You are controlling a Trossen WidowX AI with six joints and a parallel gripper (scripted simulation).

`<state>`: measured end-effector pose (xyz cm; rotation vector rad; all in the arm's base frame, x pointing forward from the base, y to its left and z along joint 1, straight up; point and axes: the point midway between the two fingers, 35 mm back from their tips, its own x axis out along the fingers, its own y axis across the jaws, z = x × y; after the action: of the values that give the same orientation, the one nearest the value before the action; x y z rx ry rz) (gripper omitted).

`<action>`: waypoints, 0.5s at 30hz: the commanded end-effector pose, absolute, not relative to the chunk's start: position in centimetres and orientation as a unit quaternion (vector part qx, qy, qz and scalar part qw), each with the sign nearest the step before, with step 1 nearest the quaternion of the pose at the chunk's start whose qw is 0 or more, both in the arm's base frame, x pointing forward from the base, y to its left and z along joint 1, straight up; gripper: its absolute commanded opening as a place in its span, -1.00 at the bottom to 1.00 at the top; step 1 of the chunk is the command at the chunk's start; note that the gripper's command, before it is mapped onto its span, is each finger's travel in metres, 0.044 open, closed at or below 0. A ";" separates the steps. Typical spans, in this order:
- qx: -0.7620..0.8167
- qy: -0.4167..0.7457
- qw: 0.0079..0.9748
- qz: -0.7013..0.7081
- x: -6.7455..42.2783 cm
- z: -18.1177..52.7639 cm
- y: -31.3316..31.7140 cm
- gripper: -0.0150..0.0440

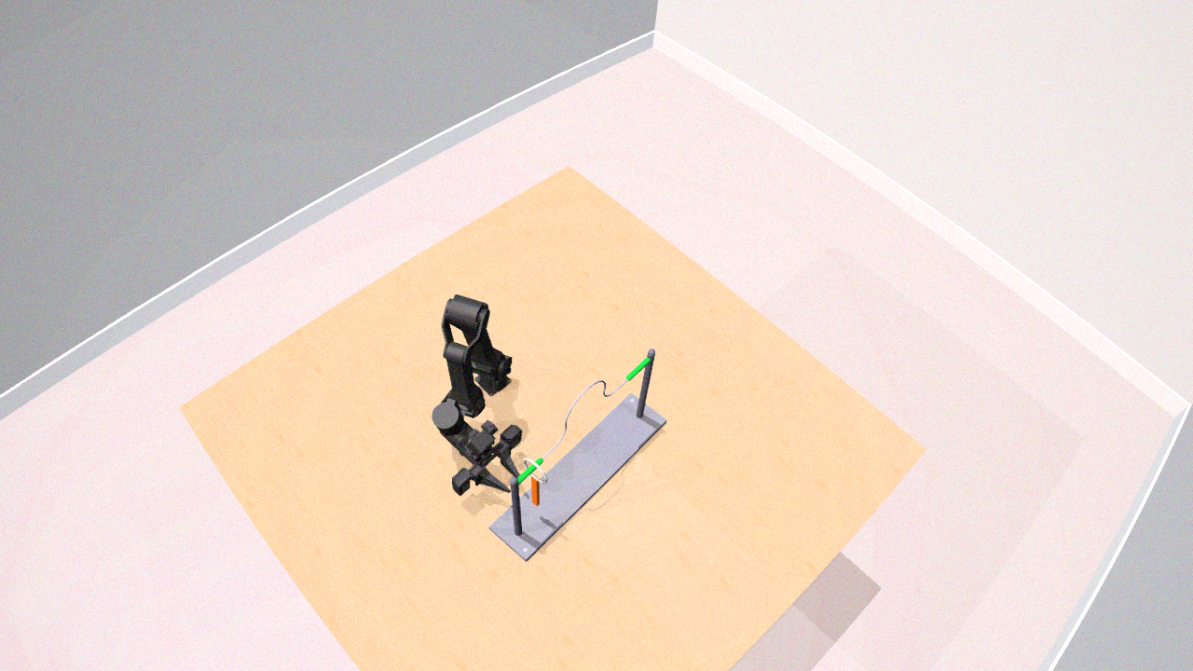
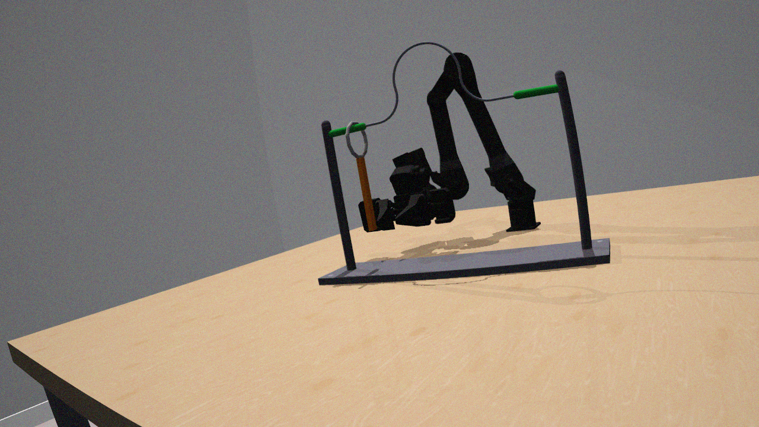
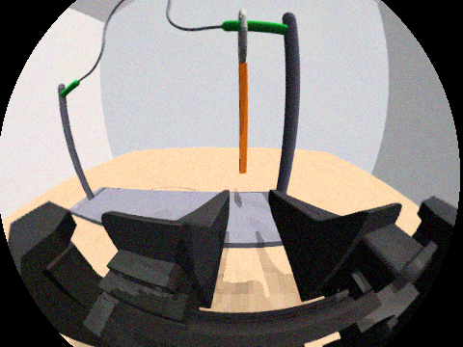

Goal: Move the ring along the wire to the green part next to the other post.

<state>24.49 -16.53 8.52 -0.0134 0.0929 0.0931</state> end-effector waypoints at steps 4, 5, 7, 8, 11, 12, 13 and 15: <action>-0.009 0.040 0.998 0.045 25.9 10.3 -16.2 0.05; -0.009 0.040 0.998 0.045 25.9 10.3 -16.2 0.05; -0.009 0.040 0.998 0.045 25.9 10.3 -16.3 0.05; -0.009 0.040 0.998 0.045 26.0 10.3 -16.3 0.05; -0.009 0.040 0.998 0.045 26.4 10.3 -16.3 0.05; -0.009 0.040 0.998 0.045 26.5 10.3 -16.3 0.05; -0.009 0.040 0.998 0.045 26.7 10.3 -16.3 0.05; -0.010 0.040 0.998 0.045 26.9 10.2 -16.3 0.05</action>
<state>26.34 -16.25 10.07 -0.0180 0.0831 0.0916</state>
